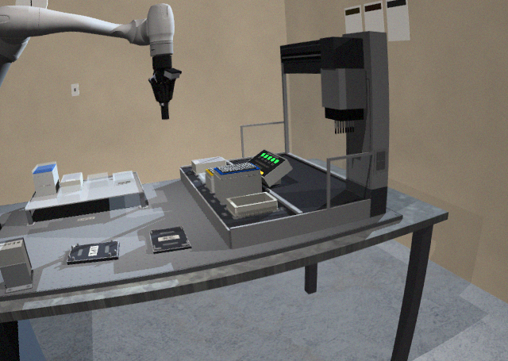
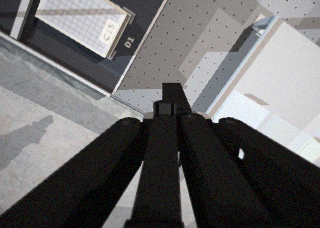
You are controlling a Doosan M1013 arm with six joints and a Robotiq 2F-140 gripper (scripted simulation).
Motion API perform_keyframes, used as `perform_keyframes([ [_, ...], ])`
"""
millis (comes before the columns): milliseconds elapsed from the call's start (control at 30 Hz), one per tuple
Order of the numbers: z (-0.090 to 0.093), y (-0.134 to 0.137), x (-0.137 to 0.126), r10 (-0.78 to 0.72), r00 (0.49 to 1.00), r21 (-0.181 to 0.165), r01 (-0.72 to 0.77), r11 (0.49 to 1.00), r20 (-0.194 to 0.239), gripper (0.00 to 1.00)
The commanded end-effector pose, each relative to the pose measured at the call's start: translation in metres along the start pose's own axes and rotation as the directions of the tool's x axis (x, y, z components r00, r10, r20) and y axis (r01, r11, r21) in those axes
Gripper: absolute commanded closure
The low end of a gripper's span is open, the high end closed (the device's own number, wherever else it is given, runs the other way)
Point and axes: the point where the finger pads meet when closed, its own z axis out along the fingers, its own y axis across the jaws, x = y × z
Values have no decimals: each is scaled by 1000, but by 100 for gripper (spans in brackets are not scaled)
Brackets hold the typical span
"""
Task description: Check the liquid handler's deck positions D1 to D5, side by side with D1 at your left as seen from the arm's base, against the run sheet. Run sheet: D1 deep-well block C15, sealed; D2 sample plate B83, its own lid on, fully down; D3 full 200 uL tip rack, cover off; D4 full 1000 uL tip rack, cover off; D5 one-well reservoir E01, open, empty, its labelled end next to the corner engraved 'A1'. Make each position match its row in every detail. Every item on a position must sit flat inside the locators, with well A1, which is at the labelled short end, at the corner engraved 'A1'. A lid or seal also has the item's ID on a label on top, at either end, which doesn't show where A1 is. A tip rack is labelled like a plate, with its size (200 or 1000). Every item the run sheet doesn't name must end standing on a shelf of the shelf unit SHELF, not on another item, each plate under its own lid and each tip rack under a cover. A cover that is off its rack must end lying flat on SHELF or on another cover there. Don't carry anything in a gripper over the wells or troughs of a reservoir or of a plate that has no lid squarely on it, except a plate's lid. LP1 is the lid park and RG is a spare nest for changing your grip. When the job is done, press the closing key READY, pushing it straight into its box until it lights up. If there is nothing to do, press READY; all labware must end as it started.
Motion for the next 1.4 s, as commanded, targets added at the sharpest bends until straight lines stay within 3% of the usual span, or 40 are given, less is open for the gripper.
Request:
perform_keyframes([
  [0,-1,8,-5,61,998,5,-60,998,-2,90],
  [700,-1,8,-5,407,913,6,-407,913,0,90],
  [1367,-1,54,72,403,915,6,-403,915,0,90],
])
